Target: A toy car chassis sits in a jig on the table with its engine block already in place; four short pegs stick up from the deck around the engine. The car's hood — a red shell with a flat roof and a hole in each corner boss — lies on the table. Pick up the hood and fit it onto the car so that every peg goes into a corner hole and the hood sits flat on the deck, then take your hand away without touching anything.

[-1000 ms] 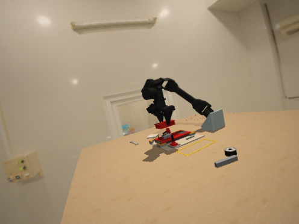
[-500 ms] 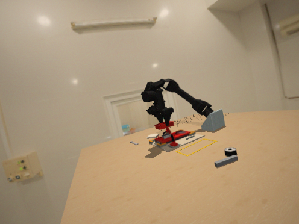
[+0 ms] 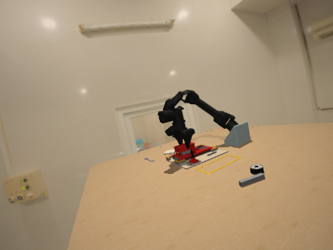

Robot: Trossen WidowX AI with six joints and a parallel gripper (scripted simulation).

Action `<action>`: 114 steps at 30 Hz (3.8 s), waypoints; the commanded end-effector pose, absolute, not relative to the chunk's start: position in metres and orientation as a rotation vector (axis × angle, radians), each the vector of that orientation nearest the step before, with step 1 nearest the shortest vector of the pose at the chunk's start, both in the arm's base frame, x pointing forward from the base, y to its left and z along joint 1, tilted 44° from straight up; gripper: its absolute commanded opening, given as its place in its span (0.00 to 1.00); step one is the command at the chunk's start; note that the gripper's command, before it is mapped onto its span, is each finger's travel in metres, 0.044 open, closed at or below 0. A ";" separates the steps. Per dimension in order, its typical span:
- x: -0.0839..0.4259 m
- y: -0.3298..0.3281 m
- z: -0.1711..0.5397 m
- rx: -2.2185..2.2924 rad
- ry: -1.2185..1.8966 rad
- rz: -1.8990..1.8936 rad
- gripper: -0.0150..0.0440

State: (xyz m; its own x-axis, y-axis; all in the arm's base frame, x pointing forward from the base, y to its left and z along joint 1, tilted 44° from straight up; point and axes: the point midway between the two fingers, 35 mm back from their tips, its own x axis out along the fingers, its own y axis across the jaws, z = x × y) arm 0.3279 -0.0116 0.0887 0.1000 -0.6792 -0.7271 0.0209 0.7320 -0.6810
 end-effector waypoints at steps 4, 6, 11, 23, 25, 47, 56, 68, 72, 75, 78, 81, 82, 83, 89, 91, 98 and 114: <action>0.328 -0.012 0.090 -0.599 1.380 -0.564 0.25; 0.328 -0.012 0.090 -0.599 1.380 -0.564 0.25; 0.328 -0.012 0.090 -0.599 1.380 -0.564 0.25; 0.328 -0.012 0.090 -0.599 1.380 -0.564 0.25; 0.328 -0.012 0.090 -0.599 1.380 -0.564 0.25; 0.329 -0.018 0.084 -0.599 1.380 -0.564 0.25; 0.329 -0.020 0.081 -0.599 1.380 -0.564 0.25; 0.330 -0.023 0.078 -0.599 1.380 -0.564 0.25; 0.330 -0.024 0.077 -0.599 1.380 -0.564 0.25; 0.330 -0.025 0.076 -0.599 1.380 -0.564 0.25; 0.330 -0.026 0.076 -0.599 1.380 -0.564 0.25; 0.330 -0.025 0.076 -0.597 1.381 -0.564 0.25; 0.329 -0.025 0.076 -0.595 1.382 -0.564 0.25; 0.329 -0.025 0.076 -0.594 1.383 -0.564 0.25; 0.329 -0.025 0.076 -0.593 1.383 -0.564 0.48; 0.329 -0.025 0.076 -0.593 1.383 -0.564 0.57; 0.329 -0.025 0.076 -0.593 1.383 -0.564 0.88; 0.321 0.025 0.128 -0.599 1.375 -0.566 1.00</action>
State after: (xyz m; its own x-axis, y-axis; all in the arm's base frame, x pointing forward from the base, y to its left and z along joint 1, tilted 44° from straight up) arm 0.3239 0.0168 0.1185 0.1156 -0.6858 -0.7186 0.0181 0.7248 -0.6888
